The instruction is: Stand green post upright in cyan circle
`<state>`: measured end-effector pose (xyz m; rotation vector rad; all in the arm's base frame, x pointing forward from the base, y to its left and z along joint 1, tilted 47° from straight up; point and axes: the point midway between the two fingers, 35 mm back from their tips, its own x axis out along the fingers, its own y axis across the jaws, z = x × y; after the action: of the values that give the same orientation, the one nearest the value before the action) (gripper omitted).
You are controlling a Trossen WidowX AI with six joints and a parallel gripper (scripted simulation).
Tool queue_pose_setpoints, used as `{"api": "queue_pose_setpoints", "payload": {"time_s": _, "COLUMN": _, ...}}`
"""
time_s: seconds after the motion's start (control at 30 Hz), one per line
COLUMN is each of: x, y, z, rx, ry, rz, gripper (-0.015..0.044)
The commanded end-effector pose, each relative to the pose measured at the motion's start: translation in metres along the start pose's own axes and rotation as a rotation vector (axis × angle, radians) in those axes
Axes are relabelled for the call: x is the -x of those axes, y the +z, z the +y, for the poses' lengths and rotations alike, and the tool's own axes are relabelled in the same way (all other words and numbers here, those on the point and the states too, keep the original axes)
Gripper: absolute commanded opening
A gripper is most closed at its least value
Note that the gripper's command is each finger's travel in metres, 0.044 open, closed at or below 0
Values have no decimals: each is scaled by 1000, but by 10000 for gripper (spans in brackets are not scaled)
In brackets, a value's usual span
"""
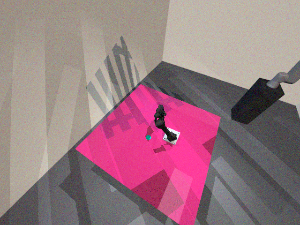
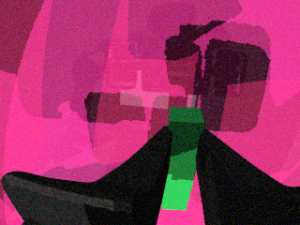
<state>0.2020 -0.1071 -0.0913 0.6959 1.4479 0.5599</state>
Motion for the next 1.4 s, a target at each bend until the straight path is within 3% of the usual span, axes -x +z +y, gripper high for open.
{"api": "queue_pose_setpoints", "payload": {"time_s": 0.0, "x": 12, "y": 2, "z": -1, "rx": 7, "ry": -9, "rz": -2, "gripper": 23}}
{"api": "queue_pose_setpoints", "payload": {"time_s": 0.77, "x": 83, "y": -4, "z": 2, "rx": 6, "ry": -7, "rz": 0, "gripper": 23}}
{"api": "queue_pose_setpoints", "payload": {"time_s": 1.37, "x": 95, "y": 18, "z": 42, "rx": -81, "ry": -20, "rz": -3, "gripper": 23}}
